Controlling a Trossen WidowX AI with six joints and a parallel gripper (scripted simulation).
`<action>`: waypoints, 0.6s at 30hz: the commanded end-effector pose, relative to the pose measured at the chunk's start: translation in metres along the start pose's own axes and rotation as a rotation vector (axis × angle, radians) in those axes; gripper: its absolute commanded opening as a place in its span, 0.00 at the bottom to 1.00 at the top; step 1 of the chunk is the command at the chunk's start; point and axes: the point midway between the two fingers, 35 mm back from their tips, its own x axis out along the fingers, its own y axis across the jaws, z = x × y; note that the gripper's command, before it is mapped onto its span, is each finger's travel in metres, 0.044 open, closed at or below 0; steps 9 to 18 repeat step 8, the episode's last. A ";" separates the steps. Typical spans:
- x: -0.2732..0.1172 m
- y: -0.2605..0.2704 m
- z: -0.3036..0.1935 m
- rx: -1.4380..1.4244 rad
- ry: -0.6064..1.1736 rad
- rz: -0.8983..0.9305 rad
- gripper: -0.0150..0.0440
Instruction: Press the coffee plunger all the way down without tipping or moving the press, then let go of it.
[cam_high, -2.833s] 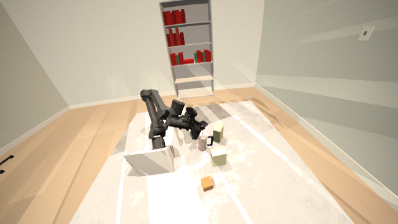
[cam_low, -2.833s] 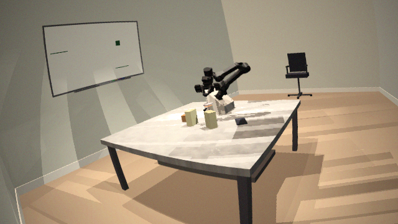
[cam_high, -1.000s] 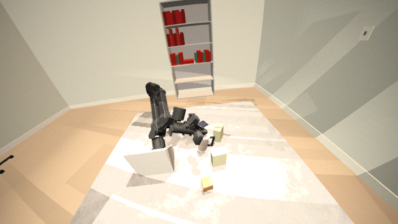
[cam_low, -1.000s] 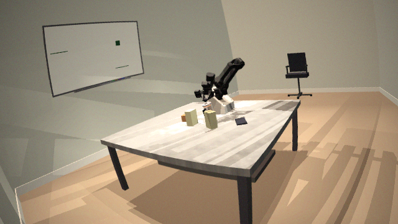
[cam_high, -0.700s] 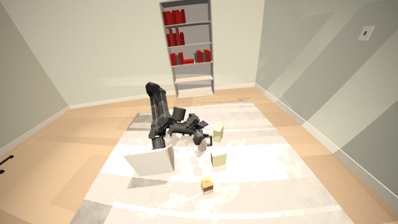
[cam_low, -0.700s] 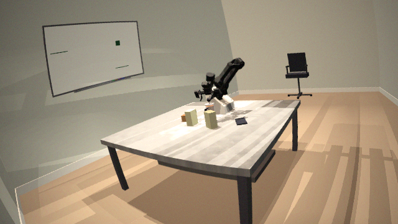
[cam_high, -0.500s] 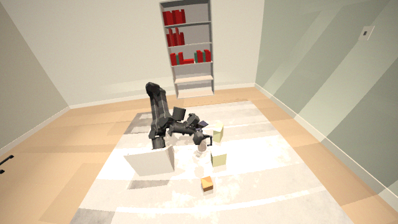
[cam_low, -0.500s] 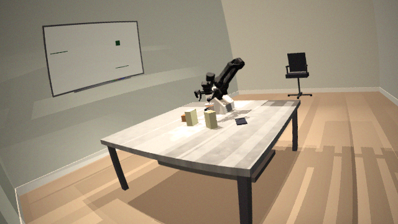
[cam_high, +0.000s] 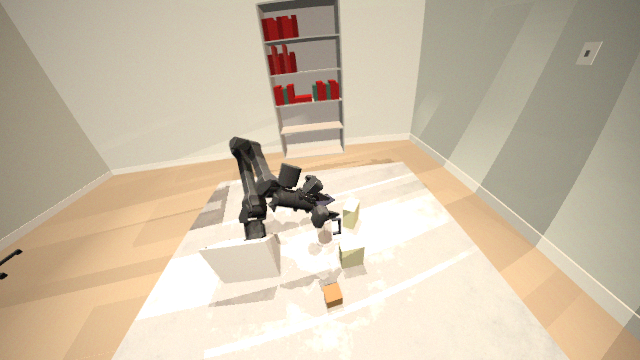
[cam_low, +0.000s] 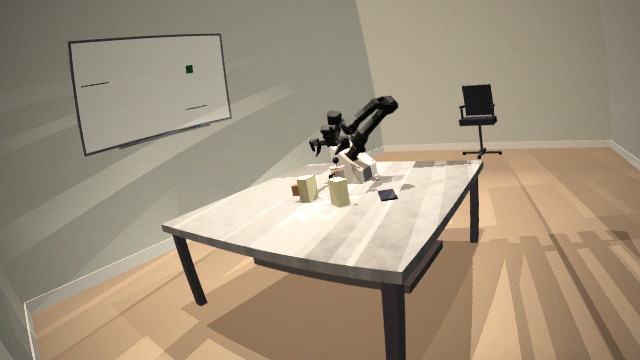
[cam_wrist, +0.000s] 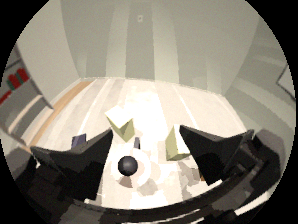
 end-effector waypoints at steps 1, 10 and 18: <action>-0.029 0.010 0.018 -0.008 0.024 0.015 1.00; -0.051 0.027 0.028 0.000 0.012 0.034 1.00; -0.051 0.027 0.028 0.000 0.012 0.034 1.00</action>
